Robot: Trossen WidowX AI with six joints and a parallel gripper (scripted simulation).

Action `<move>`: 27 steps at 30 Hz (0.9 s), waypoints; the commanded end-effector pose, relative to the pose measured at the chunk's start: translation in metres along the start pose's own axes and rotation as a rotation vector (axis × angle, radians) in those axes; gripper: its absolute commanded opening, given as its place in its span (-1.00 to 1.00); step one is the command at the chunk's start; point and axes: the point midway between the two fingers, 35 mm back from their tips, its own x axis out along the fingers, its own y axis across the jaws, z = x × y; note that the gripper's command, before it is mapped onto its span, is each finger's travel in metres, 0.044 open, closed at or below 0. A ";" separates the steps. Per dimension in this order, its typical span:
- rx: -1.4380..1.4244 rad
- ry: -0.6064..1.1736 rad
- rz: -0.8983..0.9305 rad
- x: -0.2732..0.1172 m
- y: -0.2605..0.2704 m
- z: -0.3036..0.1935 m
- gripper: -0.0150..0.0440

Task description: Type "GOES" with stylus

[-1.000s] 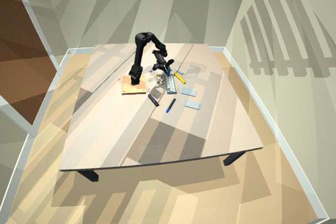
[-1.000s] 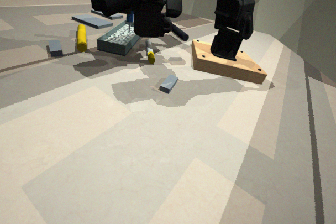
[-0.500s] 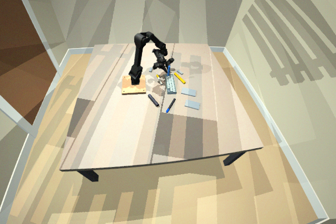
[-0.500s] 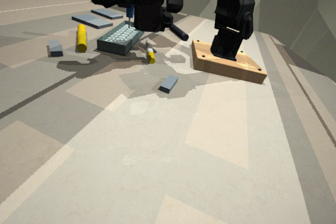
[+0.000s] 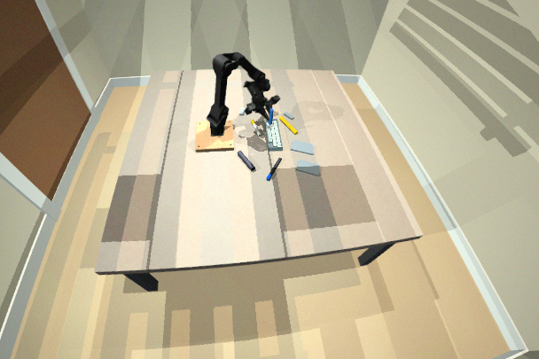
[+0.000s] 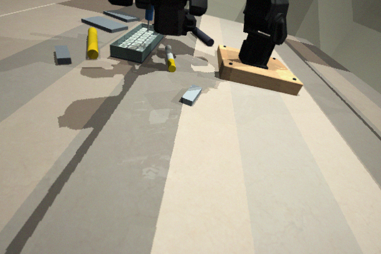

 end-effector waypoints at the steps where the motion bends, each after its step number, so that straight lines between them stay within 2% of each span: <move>1: -0.014 0.005 0.003 0.006 0.002 0.008 -0.49; 7: -0.014 0.005 0.003 0.006 0.002 0.008 -0.49; 10: -0.014 0.005 0.003 0.008 0.002 0.010 -0.22; 27: -0.014 0.005 0.003 0.011 0.002 0.016 -0.22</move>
